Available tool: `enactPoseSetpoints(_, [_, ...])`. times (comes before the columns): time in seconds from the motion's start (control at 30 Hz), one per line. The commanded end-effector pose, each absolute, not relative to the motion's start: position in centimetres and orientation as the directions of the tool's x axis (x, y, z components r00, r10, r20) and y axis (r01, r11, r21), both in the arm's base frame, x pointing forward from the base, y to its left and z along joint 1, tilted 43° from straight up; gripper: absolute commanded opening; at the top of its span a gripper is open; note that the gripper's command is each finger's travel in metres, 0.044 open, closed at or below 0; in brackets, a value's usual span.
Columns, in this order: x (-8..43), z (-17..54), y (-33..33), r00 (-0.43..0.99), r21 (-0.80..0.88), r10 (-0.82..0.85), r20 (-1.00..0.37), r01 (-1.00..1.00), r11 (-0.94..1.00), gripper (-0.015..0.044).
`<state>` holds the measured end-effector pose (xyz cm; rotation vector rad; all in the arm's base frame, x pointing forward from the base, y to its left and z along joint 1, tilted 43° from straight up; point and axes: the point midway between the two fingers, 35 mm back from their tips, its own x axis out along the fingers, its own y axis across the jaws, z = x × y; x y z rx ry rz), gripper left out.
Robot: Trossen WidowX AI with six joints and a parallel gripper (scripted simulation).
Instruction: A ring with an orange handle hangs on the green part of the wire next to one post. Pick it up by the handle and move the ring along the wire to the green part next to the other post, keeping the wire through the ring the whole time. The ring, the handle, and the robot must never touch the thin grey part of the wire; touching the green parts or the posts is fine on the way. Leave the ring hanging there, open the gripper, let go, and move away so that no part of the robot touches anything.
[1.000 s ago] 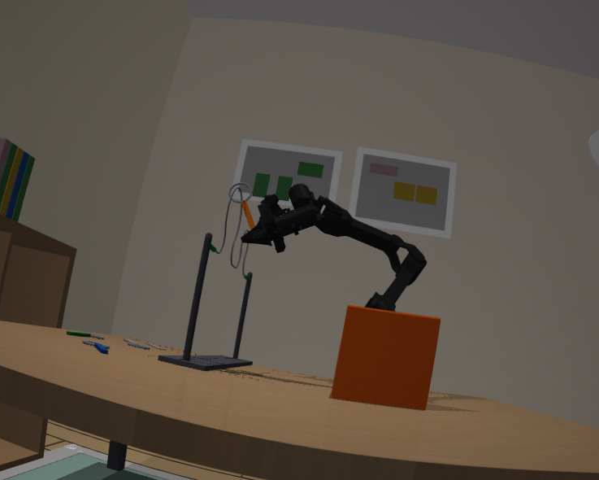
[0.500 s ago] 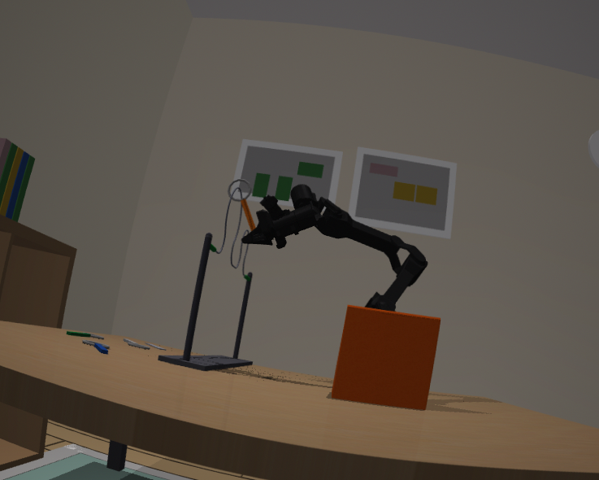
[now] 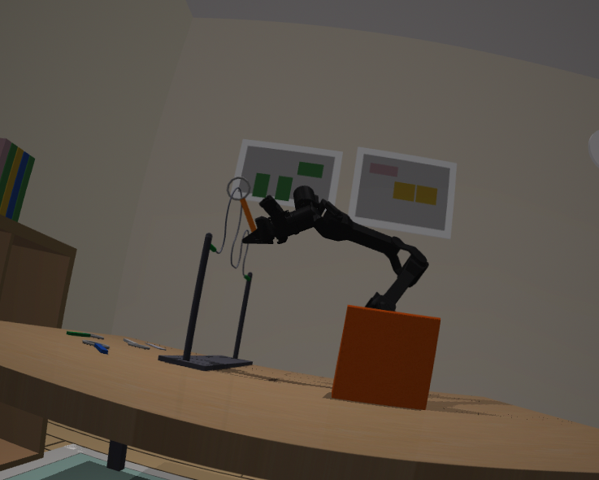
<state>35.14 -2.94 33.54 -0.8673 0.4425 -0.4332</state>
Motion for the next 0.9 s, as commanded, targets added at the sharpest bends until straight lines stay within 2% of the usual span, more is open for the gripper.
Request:
enactPoseSetpoints(0.0, [35.1,33.9,-3.1,0.824,-0.828,-0.542,-0.165,0.183,0.53,-0.015])
enactPoseSetpoints(0.87, [35.0,35.1,-3.7,0.819,-0.959,-0.573,-0.012,0.153,0.239,-0.015])
